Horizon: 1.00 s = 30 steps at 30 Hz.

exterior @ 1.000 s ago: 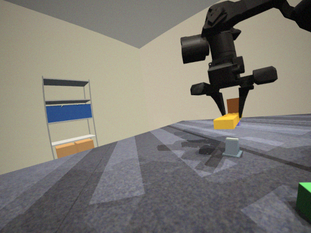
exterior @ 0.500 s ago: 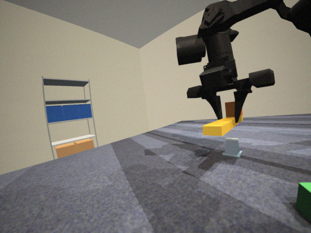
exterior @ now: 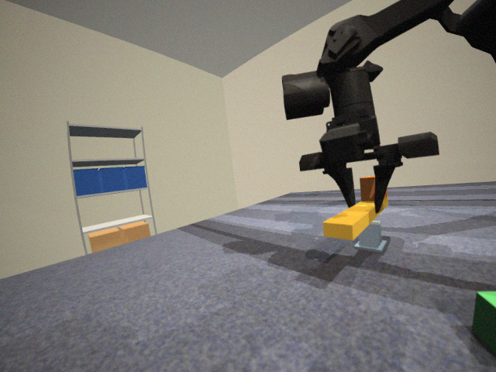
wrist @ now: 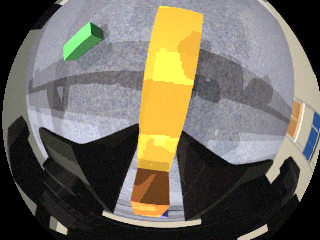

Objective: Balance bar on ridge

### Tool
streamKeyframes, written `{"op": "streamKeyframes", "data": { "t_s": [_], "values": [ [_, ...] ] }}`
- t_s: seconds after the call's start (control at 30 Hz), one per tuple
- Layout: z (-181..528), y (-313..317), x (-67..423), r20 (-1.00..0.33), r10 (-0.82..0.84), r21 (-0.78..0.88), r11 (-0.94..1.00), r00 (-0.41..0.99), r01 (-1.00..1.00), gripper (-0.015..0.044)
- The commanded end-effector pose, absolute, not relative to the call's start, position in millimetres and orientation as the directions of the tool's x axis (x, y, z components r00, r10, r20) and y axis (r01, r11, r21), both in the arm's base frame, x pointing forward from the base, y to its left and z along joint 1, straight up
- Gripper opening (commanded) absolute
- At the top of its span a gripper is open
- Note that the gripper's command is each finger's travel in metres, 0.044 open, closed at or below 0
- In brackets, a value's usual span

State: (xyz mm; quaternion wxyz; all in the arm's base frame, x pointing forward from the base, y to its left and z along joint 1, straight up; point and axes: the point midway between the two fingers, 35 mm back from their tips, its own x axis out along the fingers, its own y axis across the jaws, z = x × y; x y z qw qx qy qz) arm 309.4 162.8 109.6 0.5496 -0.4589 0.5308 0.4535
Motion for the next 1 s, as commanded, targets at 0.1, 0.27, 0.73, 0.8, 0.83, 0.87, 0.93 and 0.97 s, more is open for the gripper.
{"op": "streamKeyframes", "data": {
  "t_s": [0.1, 0.27, 0.73, 0.8, 0.83, 0.87, 0.93, 0.97],
  "values": [
    [101.0, 162.4, 309.9, -1.000, 0.013, -0.023, 0.171, 0.026, -0.985, 0.0000],
    [101.2, 162.4, 310.1, -1.000, 0.013, -0.023, 0.171, 0.026, -0.985, 0.0000],
    [100.7, 162.3, 310.1, -1.000, 0.013, -0.023, 0.171, 0.026, -0.985, 0.0000],
    [100.5, 162.3, 310.1, -1.000, 0.013, -0.023, 0.171, 0.026, -0.985, 0.0000],
    [100.4, 162.3, 310.1, -1.000, 0.013, -0.023, 0.171, 0.026, -0.985, 0.0000],
    [100.3, 162.3, 310.1, -1.000, 0.013, -0.023, 0.171, 0.026, -0.985, 0.0000],
    [100.2, 162.3, 310.1, -1.000, 0.013, -0.023, 0.171, 0.026, -0.985, 0.0000],
    [100.1, 162.3, 310.2, -1.000, 0.013, -0.023, 0.171, 0.026, -0.985, 0.0000]
  ]
}}
